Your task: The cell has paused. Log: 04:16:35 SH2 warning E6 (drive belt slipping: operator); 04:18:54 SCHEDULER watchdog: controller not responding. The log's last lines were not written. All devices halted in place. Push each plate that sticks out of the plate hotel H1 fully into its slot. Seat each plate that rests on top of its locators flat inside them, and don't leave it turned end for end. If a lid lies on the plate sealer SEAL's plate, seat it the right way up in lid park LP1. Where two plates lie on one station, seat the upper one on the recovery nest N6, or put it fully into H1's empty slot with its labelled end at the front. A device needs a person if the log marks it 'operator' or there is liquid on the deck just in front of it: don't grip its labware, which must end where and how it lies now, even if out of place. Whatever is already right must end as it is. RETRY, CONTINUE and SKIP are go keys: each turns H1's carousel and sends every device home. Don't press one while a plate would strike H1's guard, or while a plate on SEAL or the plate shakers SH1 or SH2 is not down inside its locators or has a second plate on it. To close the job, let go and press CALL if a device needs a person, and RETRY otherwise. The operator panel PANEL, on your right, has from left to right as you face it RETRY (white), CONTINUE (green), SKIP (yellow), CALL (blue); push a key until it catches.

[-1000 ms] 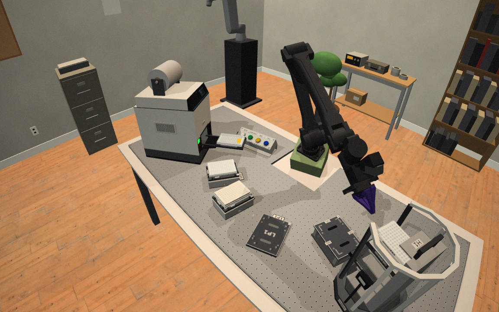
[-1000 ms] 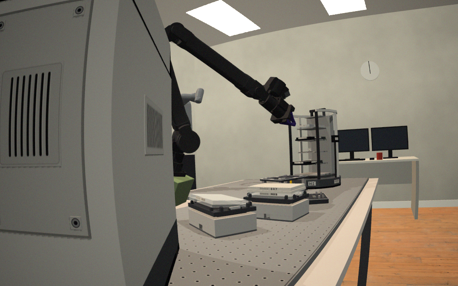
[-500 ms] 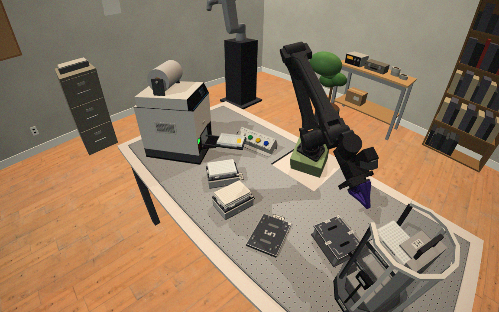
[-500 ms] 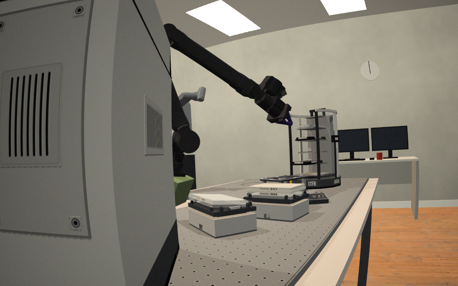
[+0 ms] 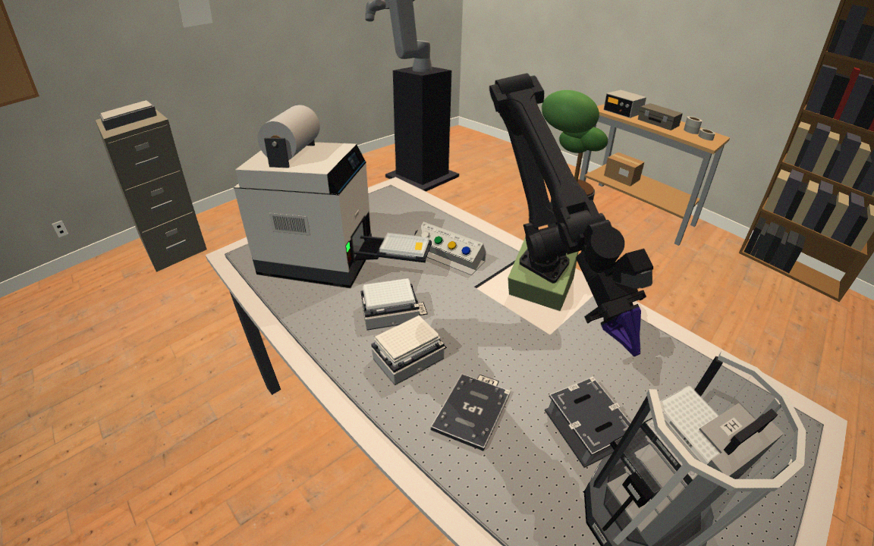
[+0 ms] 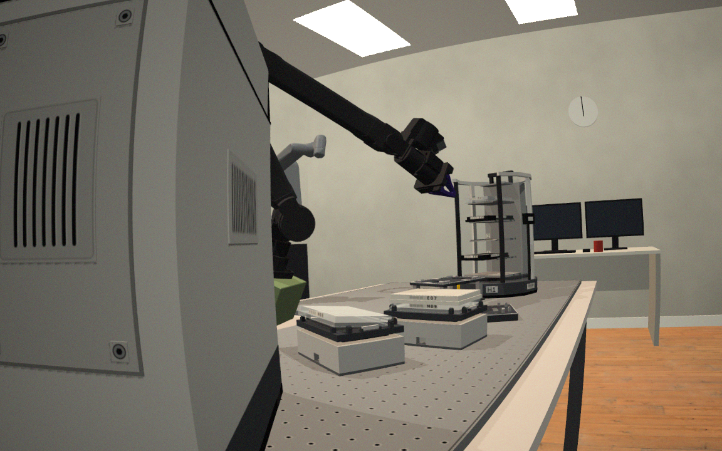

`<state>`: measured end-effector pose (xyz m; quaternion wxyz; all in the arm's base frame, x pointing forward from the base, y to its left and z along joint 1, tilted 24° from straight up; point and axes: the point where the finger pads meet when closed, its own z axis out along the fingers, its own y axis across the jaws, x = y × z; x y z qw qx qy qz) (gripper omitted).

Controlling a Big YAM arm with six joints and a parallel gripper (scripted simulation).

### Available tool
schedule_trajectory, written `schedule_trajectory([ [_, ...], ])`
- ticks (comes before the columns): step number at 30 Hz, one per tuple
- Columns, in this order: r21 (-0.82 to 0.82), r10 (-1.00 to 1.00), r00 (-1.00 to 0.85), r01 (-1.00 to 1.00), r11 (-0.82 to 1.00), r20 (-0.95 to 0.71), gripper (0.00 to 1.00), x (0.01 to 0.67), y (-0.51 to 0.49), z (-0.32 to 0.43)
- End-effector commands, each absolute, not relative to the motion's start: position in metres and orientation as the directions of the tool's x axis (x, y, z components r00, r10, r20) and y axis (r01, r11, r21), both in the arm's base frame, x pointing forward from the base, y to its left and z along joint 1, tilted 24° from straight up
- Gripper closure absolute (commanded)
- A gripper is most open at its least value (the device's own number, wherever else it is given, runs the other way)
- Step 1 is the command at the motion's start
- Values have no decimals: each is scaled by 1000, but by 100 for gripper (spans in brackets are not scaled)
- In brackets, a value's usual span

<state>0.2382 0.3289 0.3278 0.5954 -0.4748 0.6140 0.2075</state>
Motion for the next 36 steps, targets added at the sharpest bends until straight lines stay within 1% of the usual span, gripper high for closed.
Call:
schedule_trajectory([
  [1,-320,-356,157,-826,464,-921,100,238,319,321],
  [21,-320,-357,156,-826,464,-921,100,227,293,312],
  [36,-315,-369,144,-831,459,-918,100,228,296,305],
])
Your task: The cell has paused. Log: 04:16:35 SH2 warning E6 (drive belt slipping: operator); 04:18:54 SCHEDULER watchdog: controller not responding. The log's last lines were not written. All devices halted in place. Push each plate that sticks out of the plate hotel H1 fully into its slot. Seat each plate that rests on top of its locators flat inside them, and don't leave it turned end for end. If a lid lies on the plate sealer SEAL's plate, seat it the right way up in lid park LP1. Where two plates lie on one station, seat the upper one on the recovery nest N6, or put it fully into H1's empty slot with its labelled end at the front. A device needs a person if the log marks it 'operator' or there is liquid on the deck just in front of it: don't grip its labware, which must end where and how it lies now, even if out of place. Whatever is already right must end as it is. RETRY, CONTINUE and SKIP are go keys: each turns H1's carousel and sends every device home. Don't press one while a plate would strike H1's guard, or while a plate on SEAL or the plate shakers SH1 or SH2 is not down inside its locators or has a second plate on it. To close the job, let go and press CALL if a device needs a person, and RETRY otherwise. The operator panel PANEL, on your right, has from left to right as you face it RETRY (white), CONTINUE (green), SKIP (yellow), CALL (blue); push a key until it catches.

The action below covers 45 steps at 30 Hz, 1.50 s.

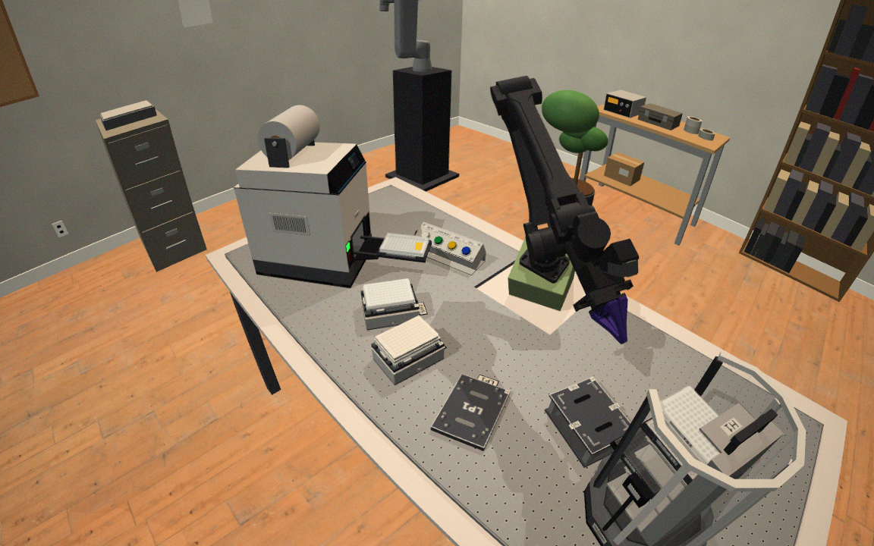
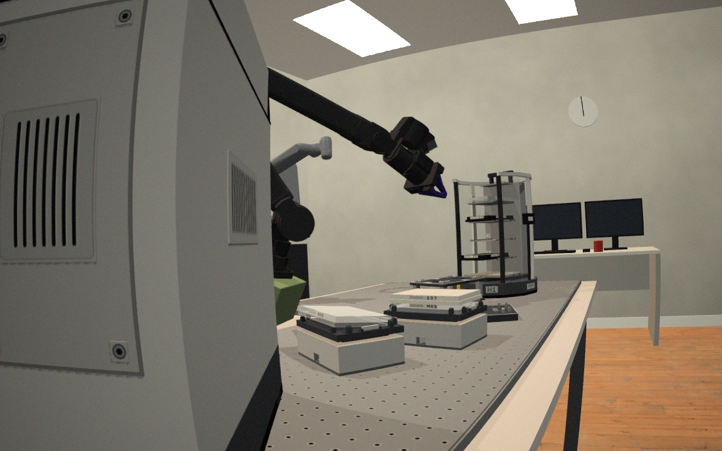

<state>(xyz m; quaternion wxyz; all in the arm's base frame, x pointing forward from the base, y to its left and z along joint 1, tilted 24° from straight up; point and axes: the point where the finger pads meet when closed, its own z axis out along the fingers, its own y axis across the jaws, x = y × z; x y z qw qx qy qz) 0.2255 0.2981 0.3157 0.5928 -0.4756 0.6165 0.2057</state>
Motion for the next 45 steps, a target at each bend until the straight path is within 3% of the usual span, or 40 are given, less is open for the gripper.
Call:
schedule_trajectory([
  [1,-315,-369,144,-831,459,-918,100,228,296,305],
  [30,-321,-352,160,-825,465,-922,100,234,298,301],
  [45,-322,-354,160,-825,465,-921,100,264,306,232],
])
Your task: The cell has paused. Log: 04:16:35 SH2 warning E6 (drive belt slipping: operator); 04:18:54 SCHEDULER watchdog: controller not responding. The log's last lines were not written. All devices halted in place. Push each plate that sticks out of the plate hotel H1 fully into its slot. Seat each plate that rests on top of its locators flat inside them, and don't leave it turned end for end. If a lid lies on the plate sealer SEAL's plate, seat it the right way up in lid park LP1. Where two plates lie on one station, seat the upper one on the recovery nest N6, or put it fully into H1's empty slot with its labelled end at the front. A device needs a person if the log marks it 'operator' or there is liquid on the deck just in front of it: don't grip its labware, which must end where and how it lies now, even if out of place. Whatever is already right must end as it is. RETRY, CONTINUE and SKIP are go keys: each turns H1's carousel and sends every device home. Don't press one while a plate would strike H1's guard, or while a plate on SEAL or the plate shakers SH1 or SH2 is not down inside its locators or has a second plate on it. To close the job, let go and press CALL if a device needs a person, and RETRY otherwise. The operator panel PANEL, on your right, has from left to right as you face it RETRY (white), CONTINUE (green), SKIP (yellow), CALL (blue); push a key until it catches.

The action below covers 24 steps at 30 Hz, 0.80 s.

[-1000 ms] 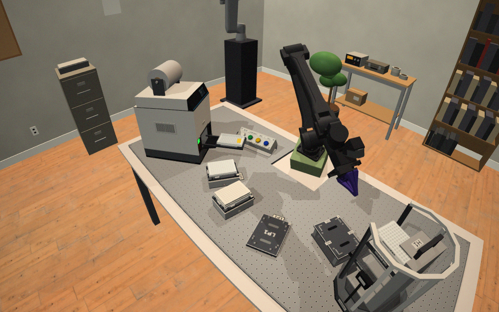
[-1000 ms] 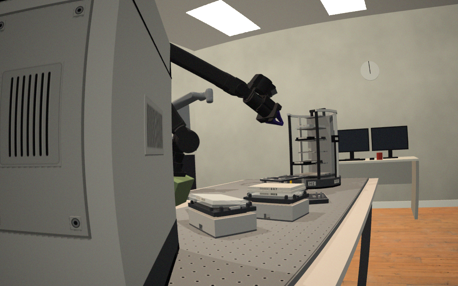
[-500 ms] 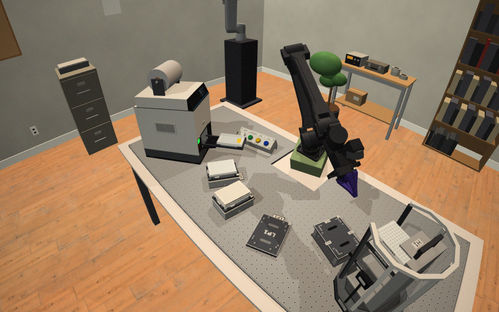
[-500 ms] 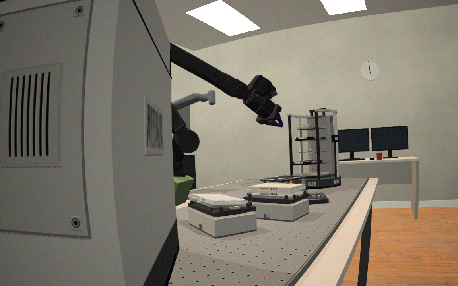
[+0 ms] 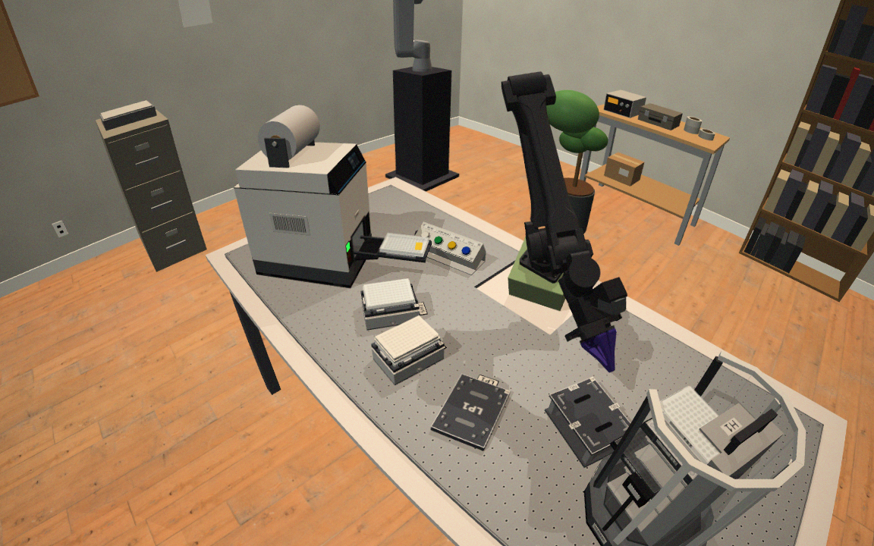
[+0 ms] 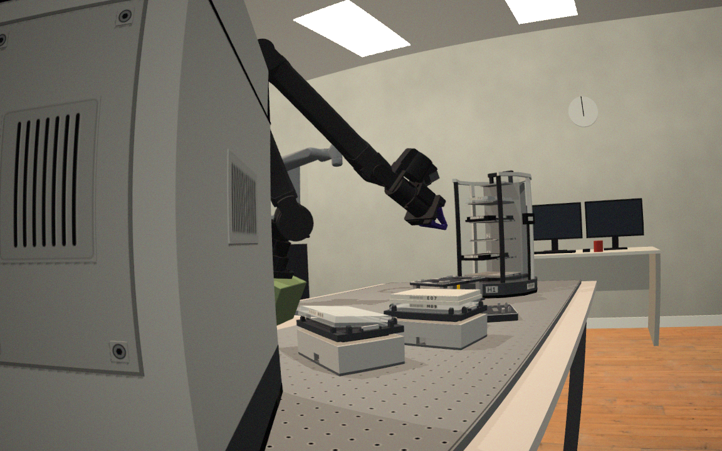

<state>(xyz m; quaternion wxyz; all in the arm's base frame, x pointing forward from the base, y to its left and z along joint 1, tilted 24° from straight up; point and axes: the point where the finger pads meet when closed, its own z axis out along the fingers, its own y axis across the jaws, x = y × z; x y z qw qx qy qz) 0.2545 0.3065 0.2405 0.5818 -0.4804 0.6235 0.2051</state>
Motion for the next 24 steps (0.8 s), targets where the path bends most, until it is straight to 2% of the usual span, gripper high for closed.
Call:
schedule_trajectory([
  [1,-322,-354,160,-825,465,-921,100,264,306,232],
  [24,-318,-322,178,-828,462,-930,100,308,362,194],
])
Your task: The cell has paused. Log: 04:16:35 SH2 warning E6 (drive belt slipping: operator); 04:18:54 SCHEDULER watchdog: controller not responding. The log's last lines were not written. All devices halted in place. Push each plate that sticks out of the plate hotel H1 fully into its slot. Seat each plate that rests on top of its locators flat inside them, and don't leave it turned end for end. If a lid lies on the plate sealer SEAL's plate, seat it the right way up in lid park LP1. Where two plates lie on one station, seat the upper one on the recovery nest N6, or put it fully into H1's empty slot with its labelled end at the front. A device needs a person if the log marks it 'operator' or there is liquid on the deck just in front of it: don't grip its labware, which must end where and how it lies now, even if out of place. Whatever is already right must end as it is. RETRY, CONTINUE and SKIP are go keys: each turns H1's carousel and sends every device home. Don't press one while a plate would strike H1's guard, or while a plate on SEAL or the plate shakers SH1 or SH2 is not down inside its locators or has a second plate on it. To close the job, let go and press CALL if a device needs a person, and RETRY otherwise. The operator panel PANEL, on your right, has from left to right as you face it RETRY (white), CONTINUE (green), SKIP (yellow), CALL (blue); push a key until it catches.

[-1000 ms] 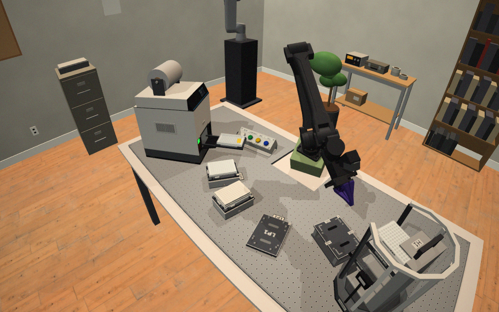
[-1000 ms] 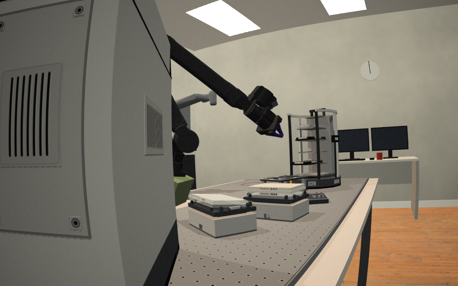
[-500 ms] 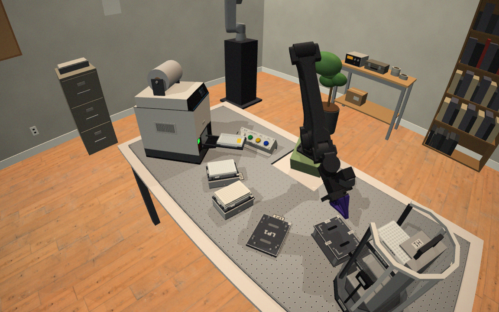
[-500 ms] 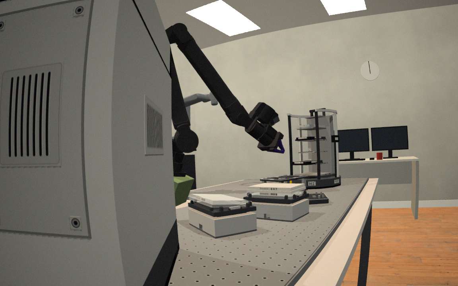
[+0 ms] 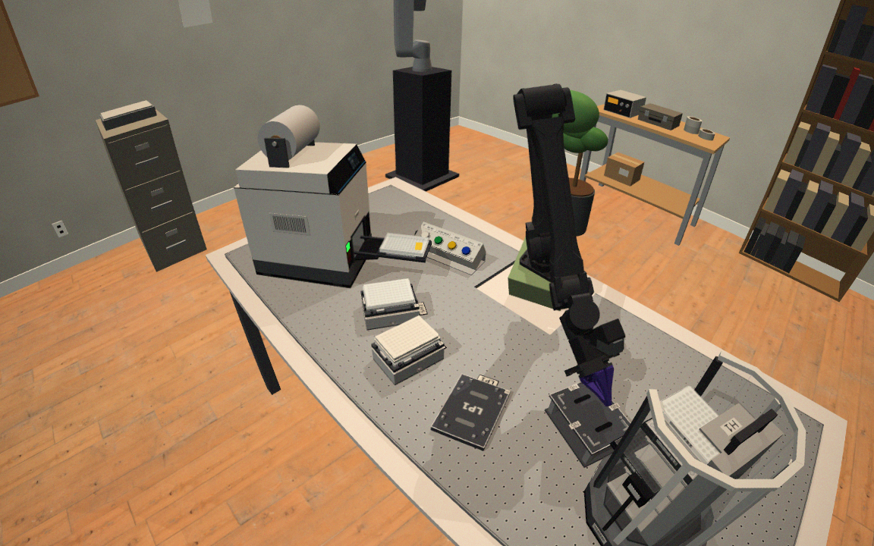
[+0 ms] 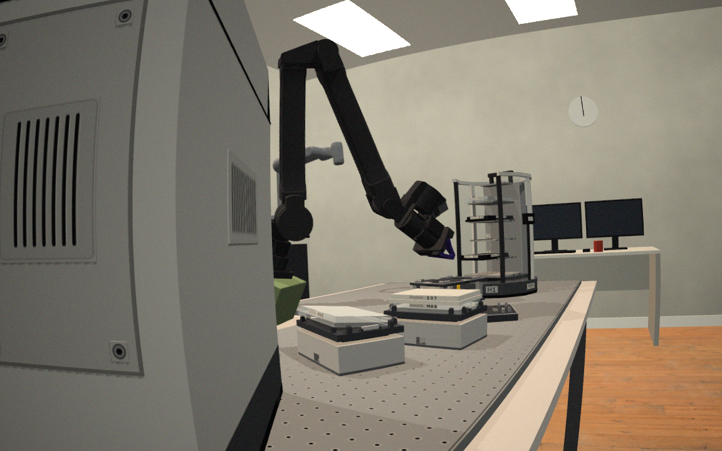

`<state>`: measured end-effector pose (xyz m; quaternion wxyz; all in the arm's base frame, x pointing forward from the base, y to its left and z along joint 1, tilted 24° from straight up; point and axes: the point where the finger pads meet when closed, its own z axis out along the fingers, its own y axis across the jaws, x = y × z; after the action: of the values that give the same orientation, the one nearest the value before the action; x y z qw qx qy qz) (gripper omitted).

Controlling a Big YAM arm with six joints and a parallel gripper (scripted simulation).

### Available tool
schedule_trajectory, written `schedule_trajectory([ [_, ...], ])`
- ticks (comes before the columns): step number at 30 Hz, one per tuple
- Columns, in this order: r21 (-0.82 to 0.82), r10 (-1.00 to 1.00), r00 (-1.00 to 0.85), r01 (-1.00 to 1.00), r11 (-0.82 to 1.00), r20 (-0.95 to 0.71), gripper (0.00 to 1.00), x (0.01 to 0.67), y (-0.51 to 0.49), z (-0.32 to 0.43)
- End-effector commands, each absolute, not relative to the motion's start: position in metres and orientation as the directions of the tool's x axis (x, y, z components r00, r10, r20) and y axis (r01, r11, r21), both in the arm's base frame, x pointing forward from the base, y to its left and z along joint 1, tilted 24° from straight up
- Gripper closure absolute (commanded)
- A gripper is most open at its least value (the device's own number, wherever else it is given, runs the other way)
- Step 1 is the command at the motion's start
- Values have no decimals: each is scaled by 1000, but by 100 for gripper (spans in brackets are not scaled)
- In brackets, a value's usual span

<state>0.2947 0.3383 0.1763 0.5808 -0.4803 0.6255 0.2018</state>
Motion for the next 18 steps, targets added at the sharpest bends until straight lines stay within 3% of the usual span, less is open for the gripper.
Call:
schedule_trajectory([
  [1,-317,-322,177,-828,462,-930,100,310,364,191],
  [18,-306,-332,159,-834,460,-930,100,313,372,189],
])
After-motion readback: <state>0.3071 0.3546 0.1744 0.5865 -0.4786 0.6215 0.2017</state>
